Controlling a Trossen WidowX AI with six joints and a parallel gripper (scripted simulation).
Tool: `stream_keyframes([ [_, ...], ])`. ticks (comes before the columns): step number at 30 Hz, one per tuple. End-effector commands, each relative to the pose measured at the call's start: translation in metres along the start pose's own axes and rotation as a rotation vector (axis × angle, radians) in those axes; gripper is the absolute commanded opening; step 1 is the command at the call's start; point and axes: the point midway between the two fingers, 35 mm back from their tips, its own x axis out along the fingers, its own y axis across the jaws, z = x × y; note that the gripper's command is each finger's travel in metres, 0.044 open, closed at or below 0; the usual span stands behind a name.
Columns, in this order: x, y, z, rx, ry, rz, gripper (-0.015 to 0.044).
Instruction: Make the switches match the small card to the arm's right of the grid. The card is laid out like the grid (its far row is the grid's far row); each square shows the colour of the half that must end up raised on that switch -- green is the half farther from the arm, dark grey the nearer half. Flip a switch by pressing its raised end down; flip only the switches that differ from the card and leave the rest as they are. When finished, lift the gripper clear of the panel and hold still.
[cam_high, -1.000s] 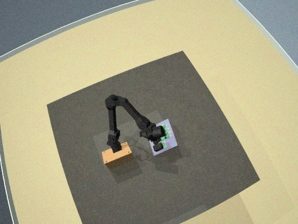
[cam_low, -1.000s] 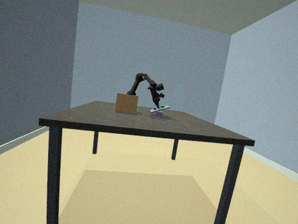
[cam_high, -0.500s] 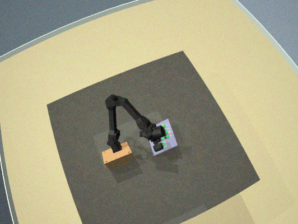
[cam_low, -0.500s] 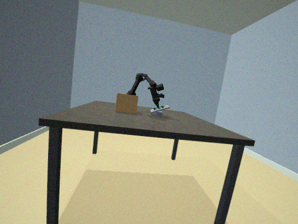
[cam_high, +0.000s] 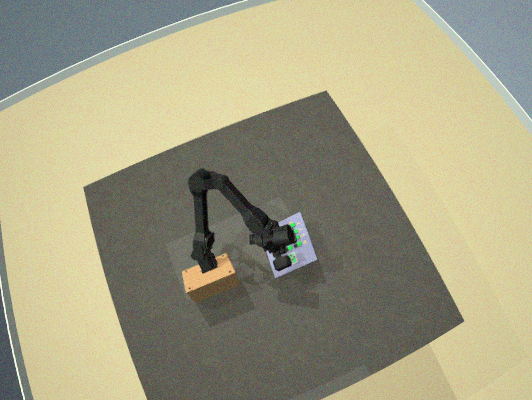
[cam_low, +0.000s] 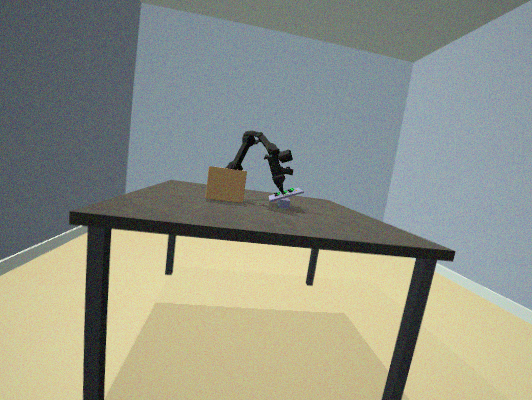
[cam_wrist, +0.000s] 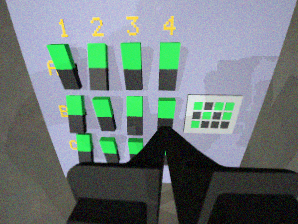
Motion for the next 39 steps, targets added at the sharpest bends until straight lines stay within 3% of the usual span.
stream_keyframes([
  [1,-0.029,-0.003,0.004,-0.004,0.002,-0.010,0.0000],
  [5,-0.062,-0.001,0.004,-0.002,0.014,-0.004,0.0000],
  [11,-0.062,0.007,0.001,-0.001,0.015,-0.004,0.0000],
  [18,-0.063,0.074,-0.032,0.002,0.017,-0.001,0.0000],
  [24,-0.062,0.080,-0.036,0.002,0.017,0.000,0.0000],
  [29,-0.029,0.080,-0.038,0.002,-0.009,0.001,0.0000],
  [39,-0.018,0.081,-0.038,0.002,-0.011,0.003,0.0000],
])
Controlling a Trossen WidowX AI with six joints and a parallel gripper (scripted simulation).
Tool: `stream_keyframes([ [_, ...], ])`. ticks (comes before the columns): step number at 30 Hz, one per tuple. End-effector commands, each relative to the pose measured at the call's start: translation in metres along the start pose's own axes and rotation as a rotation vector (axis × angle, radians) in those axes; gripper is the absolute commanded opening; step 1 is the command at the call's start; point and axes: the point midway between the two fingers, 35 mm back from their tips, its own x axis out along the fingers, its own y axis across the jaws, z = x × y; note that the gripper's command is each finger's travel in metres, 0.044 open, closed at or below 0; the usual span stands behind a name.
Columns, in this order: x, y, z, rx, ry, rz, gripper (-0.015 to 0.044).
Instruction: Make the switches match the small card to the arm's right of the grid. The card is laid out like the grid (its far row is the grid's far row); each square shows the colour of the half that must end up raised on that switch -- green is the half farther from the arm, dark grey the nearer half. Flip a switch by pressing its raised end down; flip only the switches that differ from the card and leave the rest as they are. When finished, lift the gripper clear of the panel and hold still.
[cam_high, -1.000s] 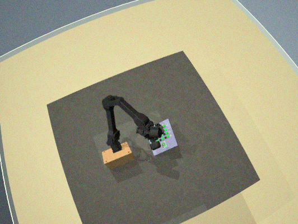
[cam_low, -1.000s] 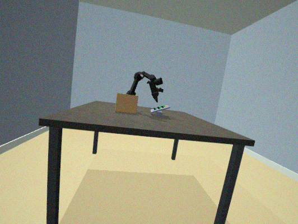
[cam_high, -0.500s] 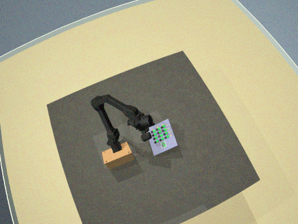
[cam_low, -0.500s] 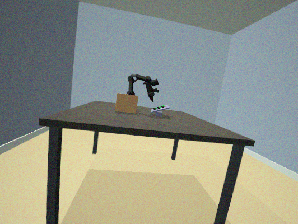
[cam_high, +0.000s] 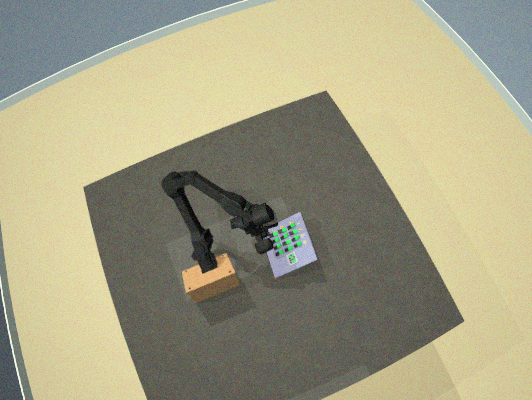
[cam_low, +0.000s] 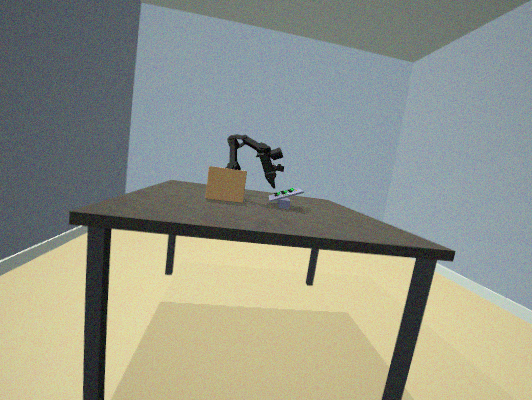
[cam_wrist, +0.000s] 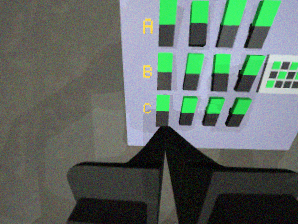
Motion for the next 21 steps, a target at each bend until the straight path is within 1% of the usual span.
stream_keyframes([
  [1,0.008,0.001,-0.002,0.005,0.004,0.005,0.0000],
  [13,0.022,0.001,-0.002,0.005,0.003,0.005,0.0000],
  [21,0.023,0.001,-0.002,0.005,0.003,0.005,0.0000],
])
